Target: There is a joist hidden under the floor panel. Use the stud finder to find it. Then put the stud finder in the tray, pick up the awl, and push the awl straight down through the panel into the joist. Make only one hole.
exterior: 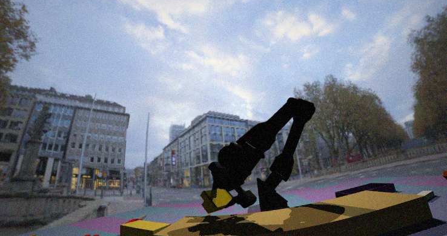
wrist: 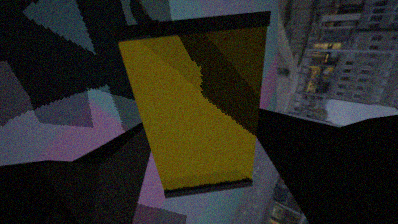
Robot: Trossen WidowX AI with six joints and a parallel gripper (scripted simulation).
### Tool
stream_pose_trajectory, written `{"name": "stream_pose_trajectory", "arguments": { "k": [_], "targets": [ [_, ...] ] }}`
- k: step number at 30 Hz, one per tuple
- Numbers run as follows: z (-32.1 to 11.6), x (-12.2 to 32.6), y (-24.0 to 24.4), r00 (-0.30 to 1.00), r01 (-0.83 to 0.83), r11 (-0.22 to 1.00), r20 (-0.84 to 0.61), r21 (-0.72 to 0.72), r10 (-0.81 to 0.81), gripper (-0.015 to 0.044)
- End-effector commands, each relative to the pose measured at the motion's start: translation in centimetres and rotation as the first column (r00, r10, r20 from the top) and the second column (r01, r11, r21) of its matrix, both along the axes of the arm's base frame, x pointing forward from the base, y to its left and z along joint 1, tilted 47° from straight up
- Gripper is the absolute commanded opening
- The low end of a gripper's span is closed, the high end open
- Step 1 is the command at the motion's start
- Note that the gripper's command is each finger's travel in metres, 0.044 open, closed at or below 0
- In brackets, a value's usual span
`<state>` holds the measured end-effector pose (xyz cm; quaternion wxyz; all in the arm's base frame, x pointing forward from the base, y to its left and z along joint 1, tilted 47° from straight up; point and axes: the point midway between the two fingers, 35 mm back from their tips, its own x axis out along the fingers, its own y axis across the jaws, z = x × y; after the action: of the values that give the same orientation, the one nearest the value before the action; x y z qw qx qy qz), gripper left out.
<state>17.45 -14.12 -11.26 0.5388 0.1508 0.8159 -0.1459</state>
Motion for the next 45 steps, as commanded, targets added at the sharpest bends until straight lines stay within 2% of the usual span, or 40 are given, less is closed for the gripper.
{"name": "stream_pose_trajectory", "arguments": {
  "k": [1,20,37,45],
  "targets": [
    [0.1,0.0,-0.1,1.000,-0.004,1.000,-0.005,-0.025,0.004,0.0000],
    [-2.0,0.7,2.1,1.000,-0.010,1.000,0.011,-0.015,0.010,0.0000],
    [-1.8,0.7,2.0,1.000,-0.012,1.000,0.012,-0.013,0.012,0.0440],
    [-0.8,1.1,1.9,1.000,-0.012,1.000,0.012,-0.013,0.012,0.0440]
  ]
}}
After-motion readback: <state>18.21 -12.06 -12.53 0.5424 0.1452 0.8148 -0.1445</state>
